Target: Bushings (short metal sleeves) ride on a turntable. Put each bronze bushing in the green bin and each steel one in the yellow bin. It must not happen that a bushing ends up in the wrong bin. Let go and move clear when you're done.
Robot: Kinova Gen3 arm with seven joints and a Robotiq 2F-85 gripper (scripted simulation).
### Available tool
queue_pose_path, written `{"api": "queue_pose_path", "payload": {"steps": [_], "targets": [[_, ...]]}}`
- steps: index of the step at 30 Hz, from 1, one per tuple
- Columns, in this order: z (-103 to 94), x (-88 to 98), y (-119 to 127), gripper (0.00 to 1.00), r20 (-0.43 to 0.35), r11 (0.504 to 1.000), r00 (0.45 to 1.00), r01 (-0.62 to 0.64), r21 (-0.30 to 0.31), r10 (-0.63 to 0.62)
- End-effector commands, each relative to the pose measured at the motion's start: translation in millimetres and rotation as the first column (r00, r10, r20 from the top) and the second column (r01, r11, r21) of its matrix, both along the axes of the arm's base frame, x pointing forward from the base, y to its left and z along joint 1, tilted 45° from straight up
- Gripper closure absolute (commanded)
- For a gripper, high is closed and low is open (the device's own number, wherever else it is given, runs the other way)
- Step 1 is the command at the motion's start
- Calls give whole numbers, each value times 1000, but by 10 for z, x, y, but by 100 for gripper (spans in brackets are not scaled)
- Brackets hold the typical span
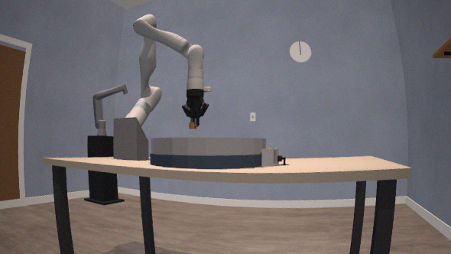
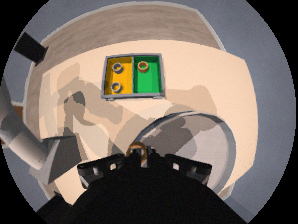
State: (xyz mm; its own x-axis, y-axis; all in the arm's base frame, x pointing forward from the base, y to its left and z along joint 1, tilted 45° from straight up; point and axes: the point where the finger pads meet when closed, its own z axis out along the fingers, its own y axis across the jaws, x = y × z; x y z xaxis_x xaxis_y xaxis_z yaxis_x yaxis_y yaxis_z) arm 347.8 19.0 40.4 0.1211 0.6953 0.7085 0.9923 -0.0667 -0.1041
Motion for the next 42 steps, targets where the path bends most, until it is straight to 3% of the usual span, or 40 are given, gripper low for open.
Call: {"api": "queue_pose_path", "payload": {"steps": [1,3,8,13,16,21,42], "targets": [[216,56,214,100,1,1000,1000,-5,-6,5],[363,93,359,100,1,1000,1000,-5,-6,5],[363,93,359,100,1,1000,1000,-5,-6,5],[732,184,721,100,1,1000,1000,-6,-6,6],[732,184,721,100,1,1000,1000,-6,-6,6],[1100,276,1084,100,2,1000,1000,-6,-6,6],[1103,276,1086,100,2,1000,1000,-6,-5,6]]}}
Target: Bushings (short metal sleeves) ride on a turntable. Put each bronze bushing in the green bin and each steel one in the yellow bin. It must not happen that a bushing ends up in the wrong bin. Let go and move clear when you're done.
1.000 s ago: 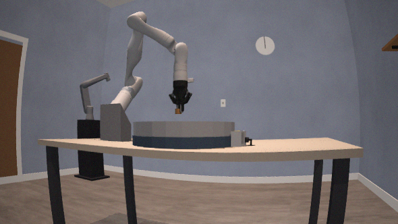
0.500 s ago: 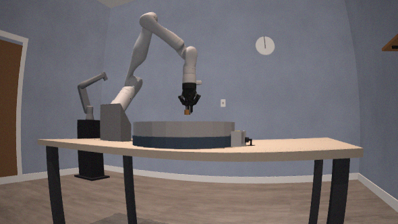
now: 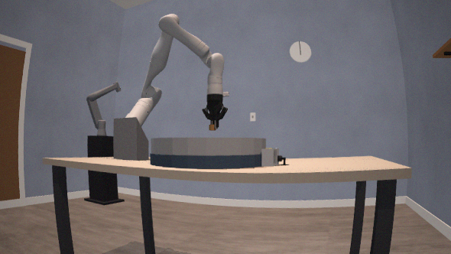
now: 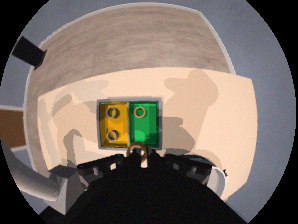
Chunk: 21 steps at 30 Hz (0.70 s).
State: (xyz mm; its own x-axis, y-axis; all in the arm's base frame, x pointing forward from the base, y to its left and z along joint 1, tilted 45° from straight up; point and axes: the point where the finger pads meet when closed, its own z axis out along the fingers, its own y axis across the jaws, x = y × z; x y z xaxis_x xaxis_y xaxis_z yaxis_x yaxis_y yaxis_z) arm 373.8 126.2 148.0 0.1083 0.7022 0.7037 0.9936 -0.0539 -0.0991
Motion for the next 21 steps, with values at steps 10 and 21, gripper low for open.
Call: {"api": "queue_pose_path", "payload": {"steps": [10,21], "targets": [[8,7,0,100,0,1000,1000,2,0,-2],[13,9,4,100,0,1000,1000,4,1,-4]]}}
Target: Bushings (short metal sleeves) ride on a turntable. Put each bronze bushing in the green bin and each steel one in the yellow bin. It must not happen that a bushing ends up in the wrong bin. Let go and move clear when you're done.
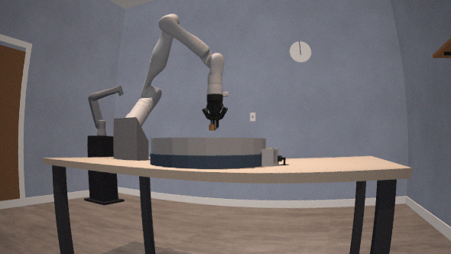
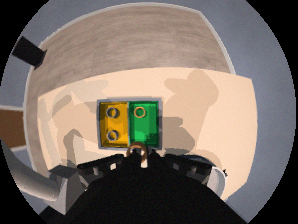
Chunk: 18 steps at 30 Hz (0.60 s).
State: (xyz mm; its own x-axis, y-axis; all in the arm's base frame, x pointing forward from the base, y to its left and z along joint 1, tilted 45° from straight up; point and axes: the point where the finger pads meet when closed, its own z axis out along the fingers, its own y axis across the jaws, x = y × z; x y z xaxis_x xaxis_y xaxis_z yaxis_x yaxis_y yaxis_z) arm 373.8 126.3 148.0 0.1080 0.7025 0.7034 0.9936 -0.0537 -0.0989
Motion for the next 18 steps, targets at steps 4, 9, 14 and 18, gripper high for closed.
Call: {"api": "queue_pose_path", "payload": {"steps": [4,9,14,18], "targets": [[27,16,13,100,-3,1000,1000,8,3,-8],[5,4,-6,100,-1,1000,1000,5,2,-5],[7,4,-8,100,-3,1000,1000,8,3,-8],[-80,2,77,100,0,1000,1000,3,0,-3]]}}
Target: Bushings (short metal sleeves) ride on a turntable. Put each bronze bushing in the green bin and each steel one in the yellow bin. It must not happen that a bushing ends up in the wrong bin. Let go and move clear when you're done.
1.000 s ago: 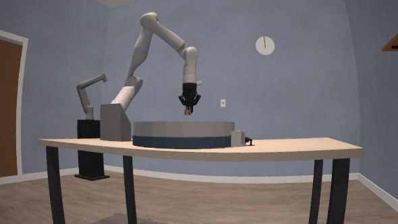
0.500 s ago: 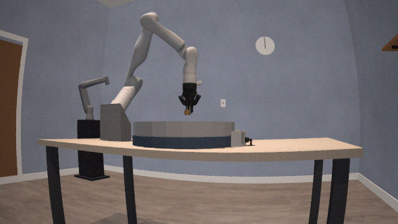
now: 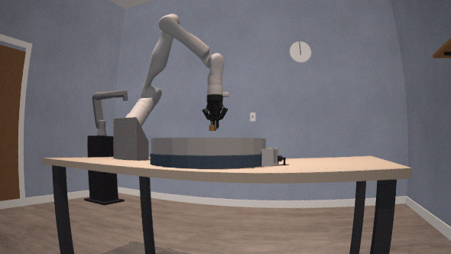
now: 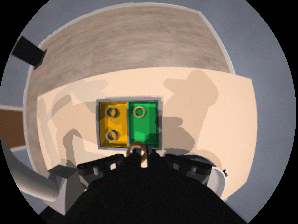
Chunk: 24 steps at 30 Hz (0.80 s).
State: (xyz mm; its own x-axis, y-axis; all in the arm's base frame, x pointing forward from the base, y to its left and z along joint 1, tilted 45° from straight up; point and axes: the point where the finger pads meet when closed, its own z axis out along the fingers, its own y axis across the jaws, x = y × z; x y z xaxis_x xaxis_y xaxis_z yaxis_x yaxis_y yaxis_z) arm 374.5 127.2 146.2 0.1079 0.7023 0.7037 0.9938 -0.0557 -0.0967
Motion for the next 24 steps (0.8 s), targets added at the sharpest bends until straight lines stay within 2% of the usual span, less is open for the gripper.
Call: {"api": "queue_pose_path", "payload": {"steps": [1,3,6,10,16,21,24], "targets": [[-104,-7,110,100,-2,1000,1000,1,1,-1],[-187,-10,195,100,-3,1000,1000,2,1,-2],[-187,-10,195,100,-3,1000,1000,2,1,-2],[-354,-17,366,100,-4,1000,1000,4,2,-4],[-396,-19,408,100,-4,1000,1000,4,2,-4],[-604,-28,621,100,-5,1000,1000,6,3,-6],[-604,-28,621,100,-5,1000,1000,6,3,-6]]}}
